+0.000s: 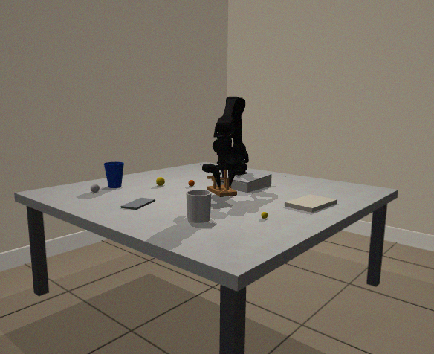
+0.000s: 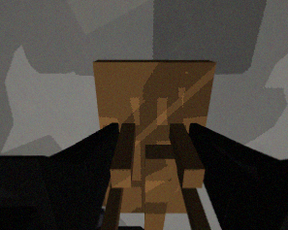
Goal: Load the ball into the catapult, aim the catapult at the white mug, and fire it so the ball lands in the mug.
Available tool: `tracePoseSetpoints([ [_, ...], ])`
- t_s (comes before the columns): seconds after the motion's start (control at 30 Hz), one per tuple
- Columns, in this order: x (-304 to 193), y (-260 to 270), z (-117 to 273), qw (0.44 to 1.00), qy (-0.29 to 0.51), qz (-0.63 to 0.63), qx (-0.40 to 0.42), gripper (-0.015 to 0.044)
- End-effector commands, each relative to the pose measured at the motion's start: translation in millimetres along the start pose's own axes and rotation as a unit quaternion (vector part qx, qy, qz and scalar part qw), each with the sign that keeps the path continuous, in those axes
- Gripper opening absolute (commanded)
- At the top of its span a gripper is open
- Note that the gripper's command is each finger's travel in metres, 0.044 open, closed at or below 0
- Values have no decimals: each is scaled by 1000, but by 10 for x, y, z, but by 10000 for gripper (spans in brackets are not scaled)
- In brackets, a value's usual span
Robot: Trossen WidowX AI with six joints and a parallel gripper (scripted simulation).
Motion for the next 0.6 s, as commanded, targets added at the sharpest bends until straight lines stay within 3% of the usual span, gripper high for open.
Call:
tracePoseSetpoints([
  [0.0,-2,-4,-60,1000,1,-2,0,0],
  [0.57,-10,-3,-337,1000,1,-2,0,0],
])
Point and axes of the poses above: the point midway between the two fingers, 35 mm back from their tips, its own z axis back along the fingers, its own y axis across the jaws, x = y × z, the point moved 7 cm from there along z, back along the fingers, and after that the axes turned 7 degrees about z, right-handed, at the moved point
